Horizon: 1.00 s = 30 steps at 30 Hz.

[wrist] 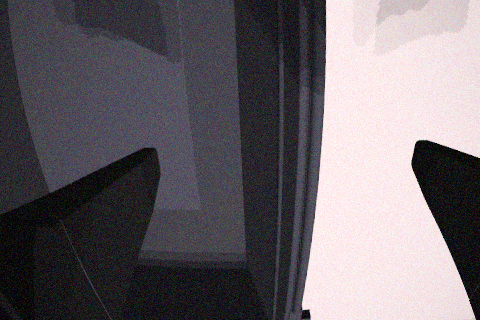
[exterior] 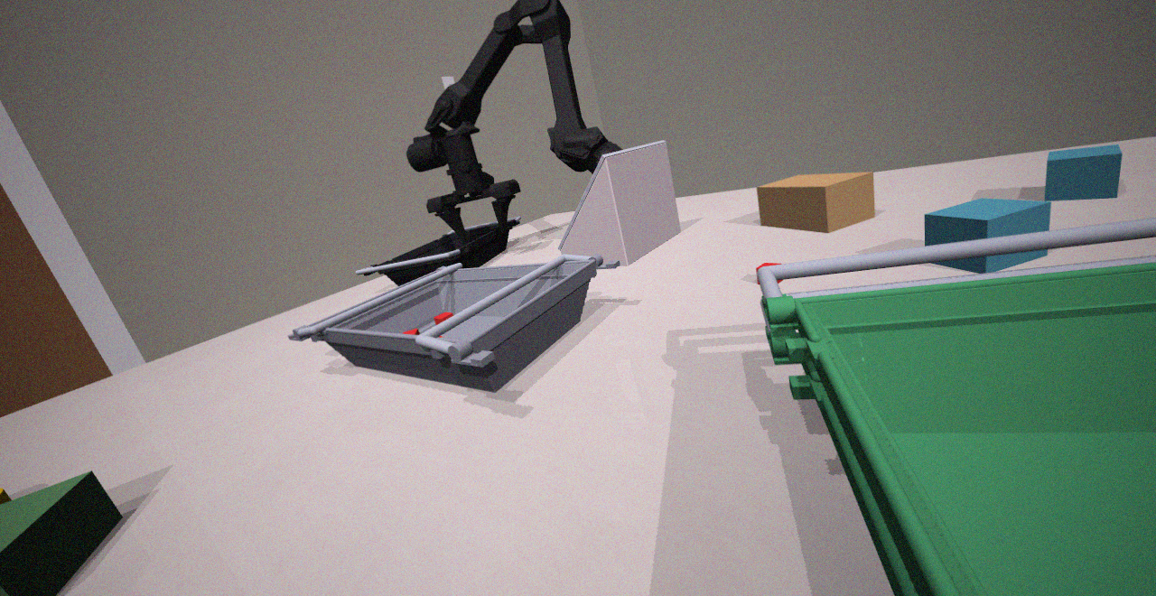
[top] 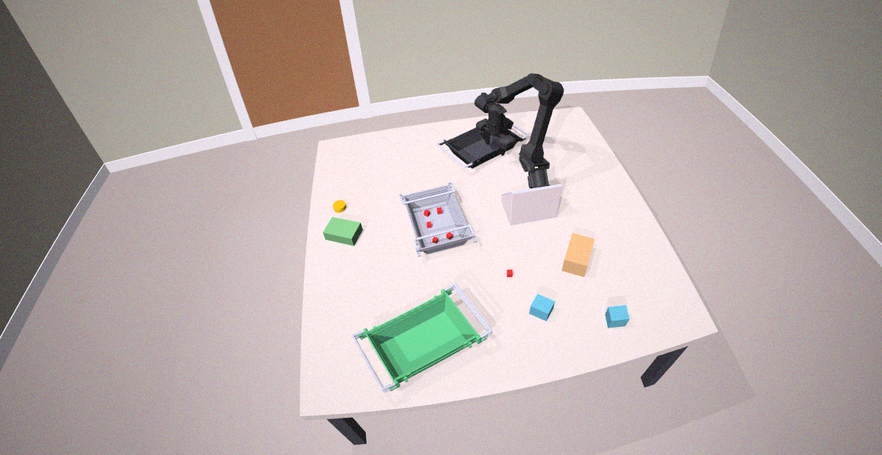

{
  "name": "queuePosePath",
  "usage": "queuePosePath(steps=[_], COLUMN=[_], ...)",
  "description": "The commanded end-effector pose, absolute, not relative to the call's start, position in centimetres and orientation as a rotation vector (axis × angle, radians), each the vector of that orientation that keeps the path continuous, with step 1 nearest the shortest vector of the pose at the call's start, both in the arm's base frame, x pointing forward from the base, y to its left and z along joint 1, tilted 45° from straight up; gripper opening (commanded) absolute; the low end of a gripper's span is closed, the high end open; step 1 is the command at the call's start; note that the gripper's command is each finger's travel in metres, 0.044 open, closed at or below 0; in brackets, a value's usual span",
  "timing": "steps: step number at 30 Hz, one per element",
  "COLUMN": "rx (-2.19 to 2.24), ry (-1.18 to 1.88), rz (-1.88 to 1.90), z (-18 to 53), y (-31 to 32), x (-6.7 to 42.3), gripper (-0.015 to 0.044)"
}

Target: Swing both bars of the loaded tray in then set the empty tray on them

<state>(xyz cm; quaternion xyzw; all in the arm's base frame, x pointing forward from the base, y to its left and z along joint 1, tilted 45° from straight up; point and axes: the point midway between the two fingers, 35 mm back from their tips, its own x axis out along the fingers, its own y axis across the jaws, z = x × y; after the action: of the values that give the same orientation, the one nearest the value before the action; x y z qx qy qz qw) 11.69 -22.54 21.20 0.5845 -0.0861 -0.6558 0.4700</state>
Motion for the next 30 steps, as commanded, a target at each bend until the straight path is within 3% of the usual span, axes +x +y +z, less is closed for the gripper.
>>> queuePosePath(steps=[1, 15, 30], rx=[1.431, 1.428, 1.428], ry=[-0.198, -0.199, -0.199], rz=[-1.613, -1.612, -1.612], z=[19.5, 17.9, 17.9], y=[-23.9, -25.4, -25.4], x=[11.8, 11.8, 11.8], gripper=[0.0440, 0.0440, 0.0228])
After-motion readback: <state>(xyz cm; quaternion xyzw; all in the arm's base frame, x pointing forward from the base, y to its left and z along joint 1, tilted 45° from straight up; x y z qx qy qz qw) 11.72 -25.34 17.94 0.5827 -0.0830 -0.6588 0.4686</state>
